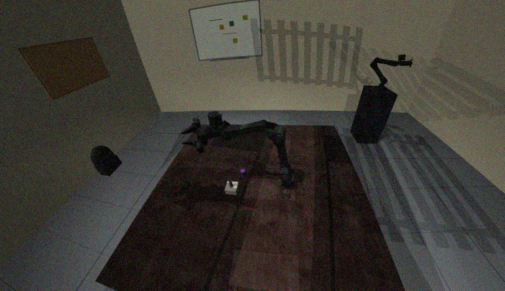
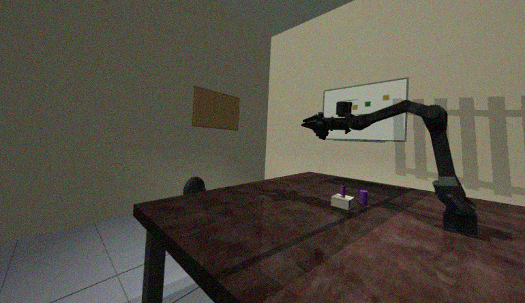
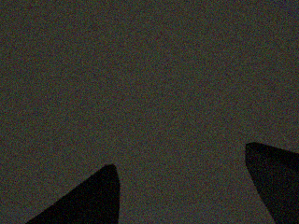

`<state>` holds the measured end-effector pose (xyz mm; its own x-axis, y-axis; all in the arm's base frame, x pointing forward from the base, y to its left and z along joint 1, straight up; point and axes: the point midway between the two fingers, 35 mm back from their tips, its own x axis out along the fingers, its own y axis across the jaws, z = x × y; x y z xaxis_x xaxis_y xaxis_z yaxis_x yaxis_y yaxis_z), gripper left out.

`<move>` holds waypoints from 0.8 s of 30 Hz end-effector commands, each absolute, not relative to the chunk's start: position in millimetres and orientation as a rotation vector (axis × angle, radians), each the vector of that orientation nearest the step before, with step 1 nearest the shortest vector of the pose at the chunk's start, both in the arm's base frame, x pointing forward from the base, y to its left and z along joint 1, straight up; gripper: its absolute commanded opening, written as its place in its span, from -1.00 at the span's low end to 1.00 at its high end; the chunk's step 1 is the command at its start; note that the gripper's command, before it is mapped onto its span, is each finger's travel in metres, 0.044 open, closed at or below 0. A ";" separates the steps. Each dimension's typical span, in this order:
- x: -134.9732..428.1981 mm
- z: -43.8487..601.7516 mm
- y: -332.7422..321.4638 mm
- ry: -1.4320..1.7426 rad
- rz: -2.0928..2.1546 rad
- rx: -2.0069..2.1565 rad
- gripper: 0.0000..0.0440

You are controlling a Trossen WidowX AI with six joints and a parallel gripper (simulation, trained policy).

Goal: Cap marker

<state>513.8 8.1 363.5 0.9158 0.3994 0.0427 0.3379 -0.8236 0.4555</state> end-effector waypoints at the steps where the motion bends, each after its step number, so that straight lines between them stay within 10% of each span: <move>1: 509.7 367.8 5.4 0.526 0.152 2.622 0.25; 24: 490.8 342.3 -9.8 0.540 -0.190 2.622 0.42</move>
<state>495.3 -7.8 338.4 0.9131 0.3518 -0.2063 0.4068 -0.8216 0.3995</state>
